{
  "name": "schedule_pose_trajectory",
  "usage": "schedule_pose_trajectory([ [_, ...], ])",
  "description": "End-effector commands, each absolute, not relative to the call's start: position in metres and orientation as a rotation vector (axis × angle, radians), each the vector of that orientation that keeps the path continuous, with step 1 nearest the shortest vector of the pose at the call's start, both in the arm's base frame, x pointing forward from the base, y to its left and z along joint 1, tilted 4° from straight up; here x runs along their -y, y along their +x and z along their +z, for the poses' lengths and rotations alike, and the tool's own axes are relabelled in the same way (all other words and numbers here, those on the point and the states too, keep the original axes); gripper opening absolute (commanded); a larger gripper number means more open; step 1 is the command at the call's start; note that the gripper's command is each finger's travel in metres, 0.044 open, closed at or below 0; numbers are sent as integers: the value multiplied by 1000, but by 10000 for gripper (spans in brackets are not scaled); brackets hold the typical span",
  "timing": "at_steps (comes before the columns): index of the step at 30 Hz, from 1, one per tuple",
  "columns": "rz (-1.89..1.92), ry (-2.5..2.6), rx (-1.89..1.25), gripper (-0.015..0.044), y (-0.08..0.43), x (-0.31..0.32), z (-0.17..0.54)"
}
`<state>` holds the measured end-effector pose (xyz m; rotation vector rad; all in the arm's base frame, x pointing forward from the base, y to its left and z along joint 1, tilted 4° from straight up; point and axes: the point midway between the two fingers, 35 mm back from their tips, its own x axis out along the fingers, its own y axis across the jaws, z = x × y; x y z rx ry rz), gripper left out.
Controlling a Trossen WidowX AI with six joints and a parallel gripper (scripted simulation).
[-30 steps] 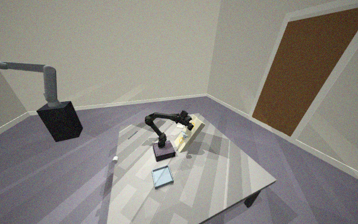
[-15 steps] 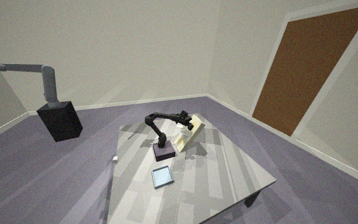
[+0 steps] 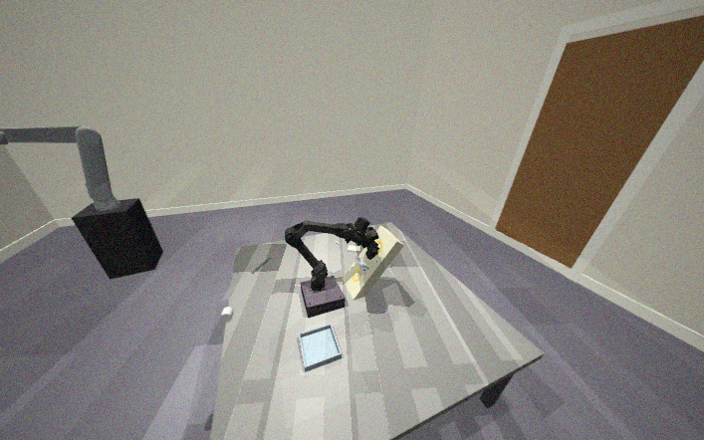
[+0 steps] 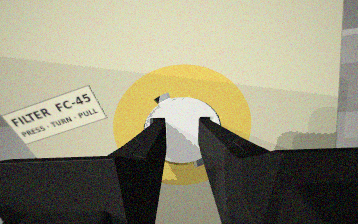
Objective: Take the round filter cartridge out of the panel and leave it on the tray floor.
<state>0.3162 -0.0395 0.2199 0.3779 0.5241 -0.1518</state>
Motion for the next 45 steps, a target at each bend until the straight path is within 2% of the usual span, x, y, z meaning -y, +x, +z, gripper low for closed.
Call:
schedule_pose_trajectory([
  [1, -186, 502, -519, 0, 319, 40, 218],
  [34, -487, 1618, -372, 0, 319, 40, 218],
  [45, -471, 1552, -386, 0, 293, 40, 236],
])
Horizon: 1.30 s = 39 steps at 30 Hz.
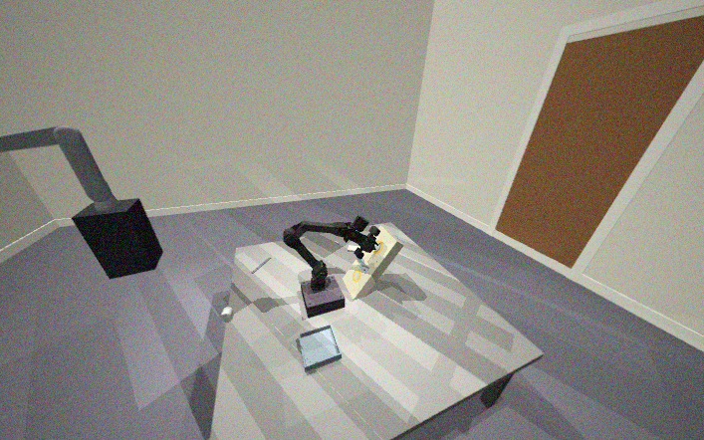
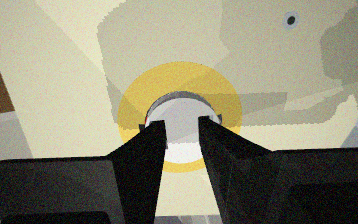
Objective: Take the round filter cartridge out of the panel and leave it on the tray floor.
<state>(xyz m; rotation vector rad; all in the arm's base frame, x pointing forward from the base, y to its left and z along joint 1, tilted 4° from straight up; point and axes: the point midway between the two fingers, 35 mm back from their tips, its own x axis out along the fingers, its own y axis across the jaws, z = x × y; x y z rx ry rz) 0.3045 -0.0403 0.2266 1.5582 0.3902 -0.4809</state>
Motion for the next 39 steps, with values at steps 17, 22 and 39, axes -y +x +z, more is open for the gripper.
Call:
schedule_pose_trajectory([
  [17, -464, 1515, -395, 0, 248, 35, 246],
  [22, -464, 1515, -395, 0, 241, 34, 230],
  [39, -477, 1518, -402, 79, 225, 31, 190],
])
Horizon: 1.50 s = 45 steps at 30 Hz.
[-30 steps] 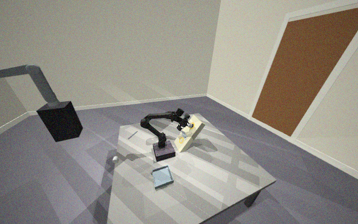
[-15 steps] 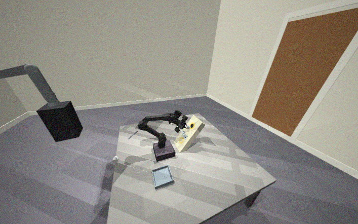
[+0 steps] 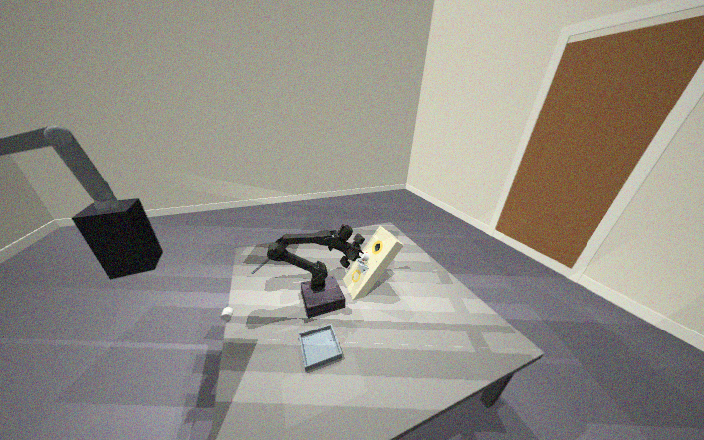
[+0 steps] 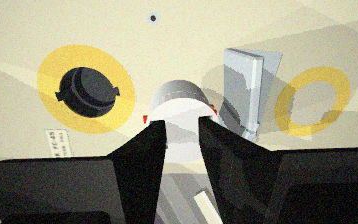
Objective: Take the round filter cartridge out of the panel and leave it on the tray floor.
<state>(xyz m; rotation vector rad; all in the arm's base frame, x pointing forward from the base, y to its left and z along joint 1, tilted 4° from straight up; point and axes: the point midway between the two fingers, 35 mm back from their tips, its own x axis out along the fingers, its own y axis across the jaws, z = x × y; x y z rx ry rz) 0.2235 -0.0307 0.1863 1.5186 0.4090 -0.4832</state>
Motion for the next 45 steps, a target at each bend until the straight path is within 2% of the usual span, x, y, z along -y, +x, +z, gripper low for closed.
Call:
schedule_pose_trajectory([
  [1, -477, 1518, -402, 105, 225, 31, 190],
  [13, -465, 1515, -397, 107, 223, 30, 187],
  [20, -463, 1515, -395, 107, 252, 36, 250],
  [24, -463, 1515, -395, 107, 255, 36, 256],
  [35, -448, 1514, -383, 396, 247, 39, 335],
  [39, -434, 1291, -479, 305, 246, 39, 314],
  [45, -326, 746, -719, 305, 239, 36, 264],
])
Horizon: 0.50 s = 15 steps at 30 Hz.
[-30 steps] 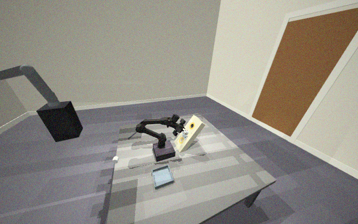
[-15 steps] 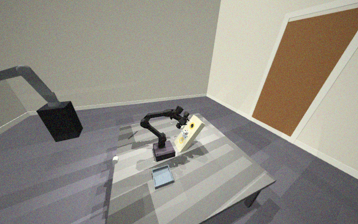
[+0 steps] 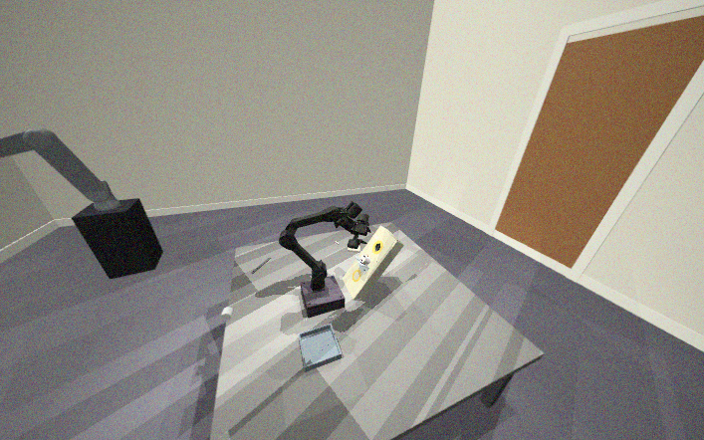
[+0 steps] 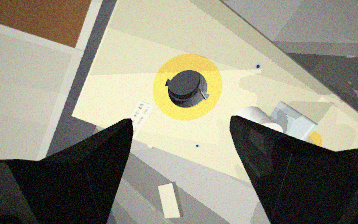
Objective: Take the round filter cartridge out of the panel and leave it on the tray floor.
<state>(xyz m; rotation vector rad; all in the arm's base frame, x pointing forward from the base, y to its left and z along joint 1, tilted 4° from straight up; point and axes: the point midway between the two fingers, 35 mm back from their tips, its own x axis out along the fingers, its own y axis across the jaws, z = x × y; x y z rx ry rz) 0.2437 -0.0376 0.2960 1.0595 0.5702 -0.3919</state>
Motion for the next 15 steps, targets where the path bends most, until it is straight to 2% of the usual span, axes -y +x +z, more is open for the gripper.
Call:
schedule_pose_trajectory([
  [1, -299, 656, -757, 305, 237, 35, 256],
  [8, -60, 104, -976, 305, 220, 31, 207],
  [15, -52, 91, -981, 305, 220, 31, 206],
])
